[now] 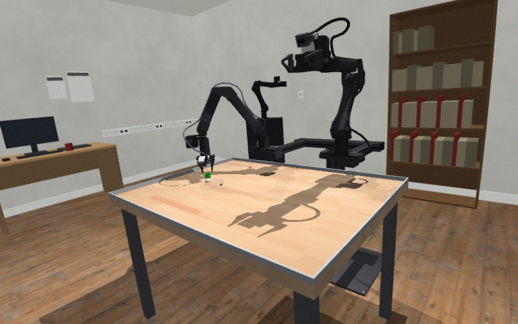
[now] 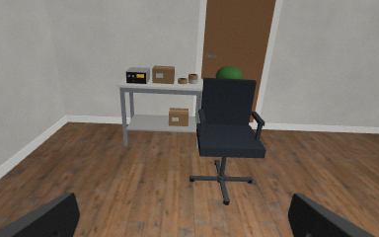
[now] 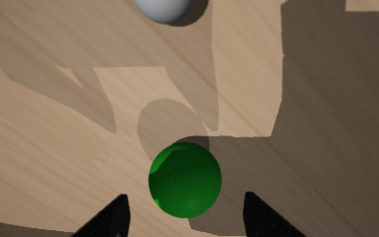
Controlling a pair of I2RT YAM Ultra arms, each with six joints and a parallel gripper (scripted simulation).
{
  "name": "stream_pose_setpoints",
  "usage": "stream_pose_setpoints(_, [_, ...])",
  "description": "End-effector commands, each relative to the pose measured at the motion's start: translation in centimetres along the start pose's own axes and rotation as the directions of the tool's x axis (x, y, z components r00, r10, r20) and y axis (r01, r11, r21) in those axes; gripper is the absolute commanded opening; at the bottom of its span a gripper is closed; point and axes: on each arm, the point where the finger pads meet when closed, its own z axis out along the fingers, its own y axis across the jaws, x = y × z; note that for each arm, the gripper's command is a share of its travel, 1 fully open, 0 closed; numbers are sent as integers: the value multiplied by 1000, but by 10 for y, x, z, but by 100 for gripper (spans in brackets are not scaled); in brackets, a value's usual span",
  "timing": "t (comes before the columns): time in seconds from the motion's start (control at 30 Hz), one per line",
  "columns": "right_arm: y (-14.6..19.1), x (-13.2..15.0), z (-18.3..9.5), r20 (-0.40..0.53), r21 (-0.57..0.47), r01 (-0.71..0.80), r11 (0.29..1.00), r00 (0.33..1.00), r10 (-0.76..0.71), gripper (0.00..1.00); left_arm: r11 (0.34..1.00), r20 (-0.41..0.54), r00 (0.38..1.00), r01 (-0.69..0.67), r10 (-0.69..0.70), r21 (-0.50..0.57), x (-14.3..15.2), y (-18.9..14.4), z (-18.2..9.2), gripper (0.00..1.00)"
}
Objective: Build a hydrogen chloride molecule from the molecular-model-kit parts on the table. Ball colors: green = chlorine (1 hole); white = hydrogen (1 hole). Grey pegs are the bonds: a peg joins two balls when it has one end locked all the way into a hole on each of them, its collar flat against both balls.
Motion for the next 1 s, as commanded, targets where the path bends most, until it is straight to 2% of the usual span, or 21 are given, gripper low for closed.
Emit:
stream_pose_setpoints(0.0, [-7,-5,-4,5,33,0,999,1000,0,54,1000,81,997,-6,5,15,-34,-5,-12,100])
stream_pose_setpoints(0.1, [2,-6,7,0,6,5,1000,1000,-5,54,1000,81,997,-6,5,15,-34,-5,-12,100])
stream_pose_setpoints(0.33, [-14,-4,8,-4,48,-5,999,1000,5,54,1000,81,997,-6,5,15,-34,-5,-12,100])
stream_pose_setpoints(0.47, [-2,-6,20,-5,17,0,1000,1000,0,54,1000,81,997,-6,5,15,-34,-5,-12,100])
stream_pose_setpoints(0.6, [-7,-3,17,-5,33,-8,999,1000,9,54,1000,81,997,-6,5,15,-34,-5,-12,100])
stream_pose_setpoints(0.67, [2,-7,26,-4,6,2,1000,1000,-2,54,1000,81,997,-6,5,15,-34,-5,-12,100])
stream_pose_setpoints(0.97, [-20,-3,6,3,57,-8,998,1000,8,54,1000,81,997,-6,5,15,-34,-5,-12,100])
